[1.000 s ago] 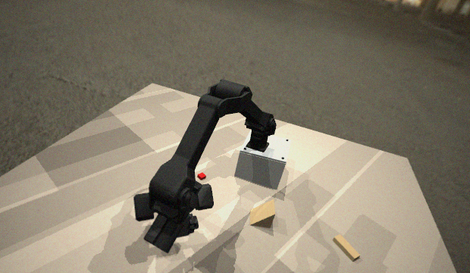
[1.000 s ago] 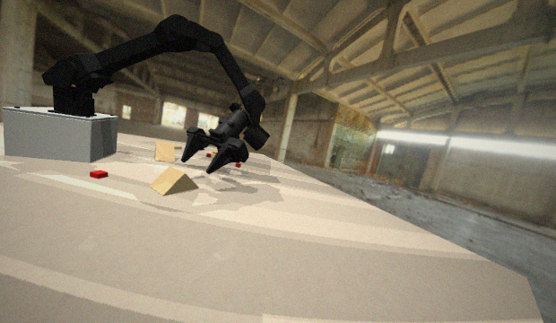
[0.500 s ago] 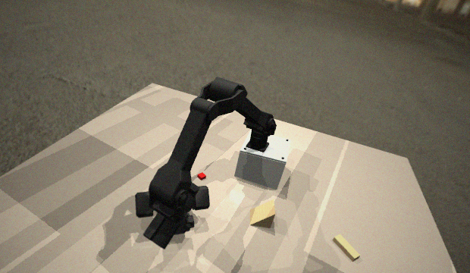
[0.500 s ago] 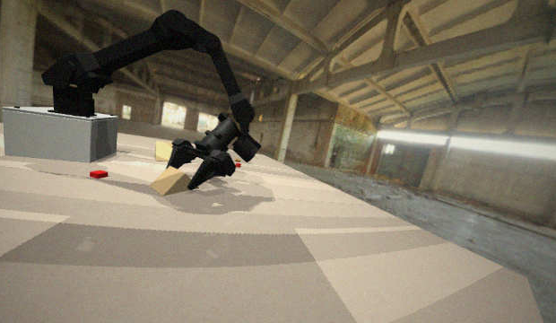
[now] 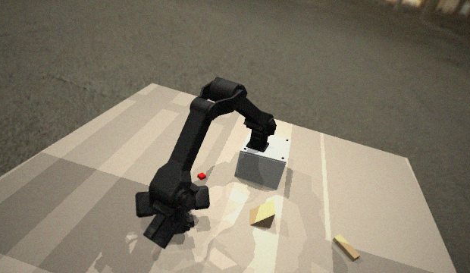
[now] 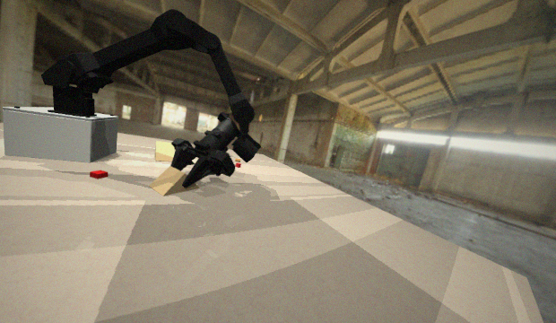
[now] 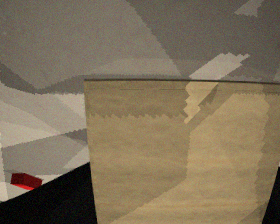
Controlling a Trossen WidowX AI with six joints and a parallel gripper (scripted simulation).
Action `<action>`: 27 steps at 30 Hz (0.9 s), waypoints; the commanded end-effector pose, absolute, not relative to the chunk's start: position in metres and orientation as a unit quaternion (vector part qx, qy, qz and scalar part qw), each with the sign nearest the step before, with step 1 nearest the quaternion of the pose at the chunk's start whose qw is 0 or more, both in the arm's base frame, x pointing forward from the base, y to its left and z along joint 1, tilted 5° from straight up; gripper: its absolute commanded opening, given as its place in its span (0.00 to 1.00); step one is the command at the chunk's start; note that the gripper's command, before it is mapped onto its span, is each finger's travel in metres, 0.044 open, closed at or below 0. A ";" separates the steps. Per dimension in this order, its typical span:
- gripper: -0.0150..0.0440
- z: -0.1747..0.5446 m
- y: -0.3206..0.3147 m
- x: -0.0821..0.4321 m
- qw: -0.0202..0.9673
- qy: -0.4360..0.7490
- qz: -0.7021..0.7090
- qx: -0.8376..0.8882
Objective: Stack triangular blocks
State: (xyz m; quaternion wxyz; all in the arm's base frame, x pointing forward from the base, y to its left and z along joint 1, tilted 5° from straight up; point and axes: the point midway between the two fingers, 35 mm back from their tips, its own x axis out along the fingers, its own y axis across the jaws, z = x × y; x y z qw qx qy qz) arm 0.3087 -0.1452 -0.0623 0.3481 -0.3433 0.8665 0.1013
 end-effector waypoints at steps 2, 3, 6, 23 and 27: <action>0.61 -0.062 -0.145 0.309 0.349 0.866 0.101 -0.343; 0.56 -0.062 -0.145 0.309 0.349 0.866 0.101 -0.343; 0.43 -0.062 -0.145 0.309 0.349 0.866 0.101 -0.343; 0.25 0.016 -0.139 0.311 0.349 0.866 0.101 -0.343; 0.25 0.034 -0.137 0.309 0.348 0.866 0.101 -0.343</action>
